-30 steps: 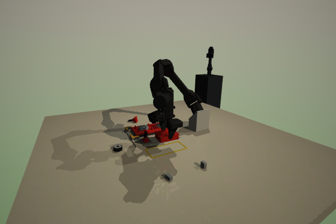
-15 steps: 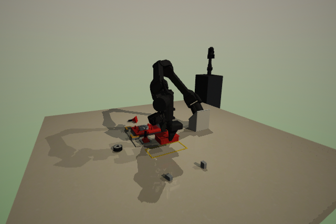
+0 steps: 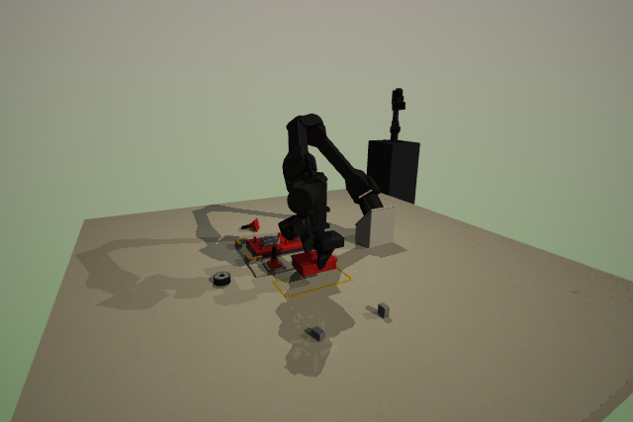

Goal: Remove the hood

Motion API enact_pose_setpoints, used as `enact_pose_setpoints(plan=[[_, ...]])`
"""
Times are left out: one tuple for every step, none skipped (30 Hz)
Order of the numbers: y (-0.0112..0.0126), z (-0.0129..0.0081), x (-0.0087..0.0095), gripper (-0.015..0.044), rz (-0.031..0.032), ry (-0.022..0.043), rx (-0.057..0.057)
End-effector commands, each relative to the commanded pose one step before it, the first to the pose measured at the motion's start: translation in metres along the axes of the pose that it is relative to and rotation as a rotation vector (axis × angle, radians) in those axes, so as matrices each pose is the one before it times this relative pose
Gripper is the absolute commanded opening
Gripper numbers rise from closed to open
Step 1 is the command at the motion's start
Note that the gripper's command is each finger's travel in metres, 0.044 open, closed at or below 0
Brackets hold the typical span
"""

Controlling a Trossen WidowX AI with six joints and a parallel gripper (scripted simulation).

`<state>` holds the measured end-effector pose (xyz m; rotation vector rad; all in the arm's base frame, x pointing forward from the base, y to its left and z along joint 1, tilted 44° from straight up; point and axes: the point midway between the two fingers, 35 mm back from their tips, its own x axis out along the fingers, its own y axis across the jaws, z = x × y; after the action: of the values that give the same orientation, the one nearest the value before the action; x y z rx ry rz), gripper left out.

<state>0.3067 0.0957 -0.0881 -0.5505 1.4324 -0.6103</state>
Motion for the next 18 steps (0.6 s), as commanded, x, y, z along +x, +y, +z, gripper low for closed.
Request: enact_pose_setpoints(plan=[[-0.00065, 0.00042, 0.00261, 0.0000, -0.00498, -0.00450, -0.0030], [-0.00004, -0.00004, 0.00060, 0.0000, -0.00005, 0.00000, 0.0000], [-0.00004, -0.00004, 0.00060, 0.0000, -0.00005, 0.00000, 0.0000], [-0.00004, -0.00004, 0.00060, 0.0000, -0.00006, 0.00000, 0.0000], [-0.00004, -0.00004, 0.00060, 0.0000, -0.00006, 0.00000, 0.0000], [-0.00004, -0.00004, 0.00060, 0.0000, -0.00006, 0.00000, 0.0000], [-0.00004, -0.00004, 0.00060, 0.0000, -0.00006, 0.00000, 0.0000], [-0.00004, -0.00004, 0.00060, 0.0000, -0.00006, 0.00000, 0.0000], [-0.00004, -0.00004, 0.00060, 0.0000, -0.00006, 0.00000, 0.0000], [-0.00004, -0.00005, 0.00060, 0.0000, -0.00006, 0.00000, 0.0000], [-0.00004, -0.00005, 0.00060, 0.0000, -0.00006, 0.00000, 0.0000], [-0.00004, -0.00005, 0.00060, 0.0000, -0.00006, 0.00000, 0.0000], [-0.00004, -0.00005, 0.00060, 0.0000, -0.00006, 0.00000, 0.0000], [-0.00004, -0.00005, 0.00060, 0.0000, -0.00006, 0.00000, 0.0000], [-0.00005, -0.00005, 0.00060, 0.0000, -0.00007, 0.00000, 0.0000], [-0.00005, -0.00005, 0.00060, 0.0000, -0.00007, 0.00000, 0.0000], [-0.00005, -0.00005, 0.00060, 0.0000, -0.00007, 0.00000, 0.0000], [-0.00005, -0.00005, 0.00060, 0.0000, -0.00007, 0.00000, 0.0000]])
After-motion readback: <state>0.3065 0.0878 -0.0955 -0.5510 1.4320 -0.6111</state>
